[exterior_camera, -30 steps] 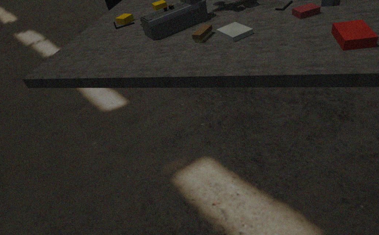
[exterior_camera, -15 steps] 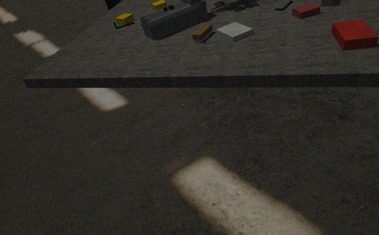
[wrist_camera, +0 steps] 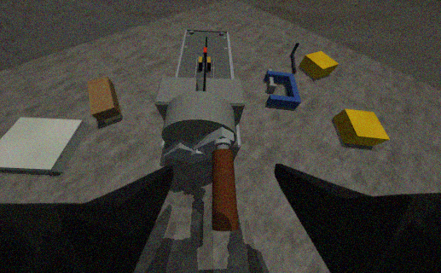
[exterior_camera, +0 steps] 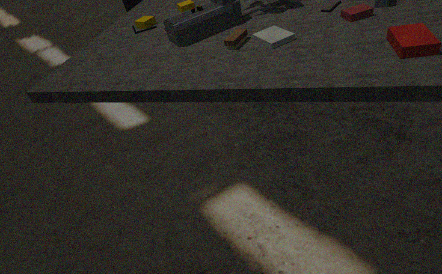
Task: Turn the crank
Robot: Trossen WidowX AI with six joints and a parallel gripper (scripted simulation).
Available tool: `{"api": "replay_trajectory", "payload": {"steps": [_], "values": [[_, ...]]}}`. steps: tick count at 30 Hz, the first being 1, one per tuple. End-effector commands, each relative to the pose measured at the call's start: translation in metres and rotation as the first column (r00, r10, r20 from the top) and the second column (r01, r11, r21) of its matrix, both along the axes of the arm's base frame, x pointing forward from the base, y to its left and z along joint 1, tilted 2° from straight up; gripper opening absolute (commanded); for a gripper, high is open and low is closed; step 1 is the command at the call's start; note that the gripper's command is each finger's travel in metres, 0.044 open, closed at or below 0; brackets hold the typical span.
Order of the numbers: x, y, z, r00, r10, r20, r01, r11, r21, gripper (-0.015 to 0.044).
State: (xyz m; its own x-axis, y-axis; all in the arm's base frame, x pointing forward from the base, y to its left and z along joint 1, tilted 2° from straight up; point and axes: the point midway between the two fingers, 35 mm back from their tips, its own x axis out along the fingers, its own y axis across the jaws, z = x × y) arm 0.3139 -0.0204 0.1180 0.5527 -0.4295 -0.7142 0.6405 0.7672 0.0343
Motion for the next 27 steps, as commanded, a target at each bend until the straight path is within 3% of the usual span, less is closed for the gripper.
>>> {"api": "replay_trajectory", "payload": {"steps": [1, 17, 27], "values": [[0.002, 0.0, 0.026, 1.0, 0.003, 0.027, -0.003, 1.0, 0.007, 0.044], [-0.001, -0.003, 0.096, 1.0, -0.002, 0.016, 0.002, 1.0, 0.003, 0.044], [0.025, -0.021, 0.099, 0.991, 0.116, -0.06, -0.114, 0.993, 0.043, 0.044]]}}
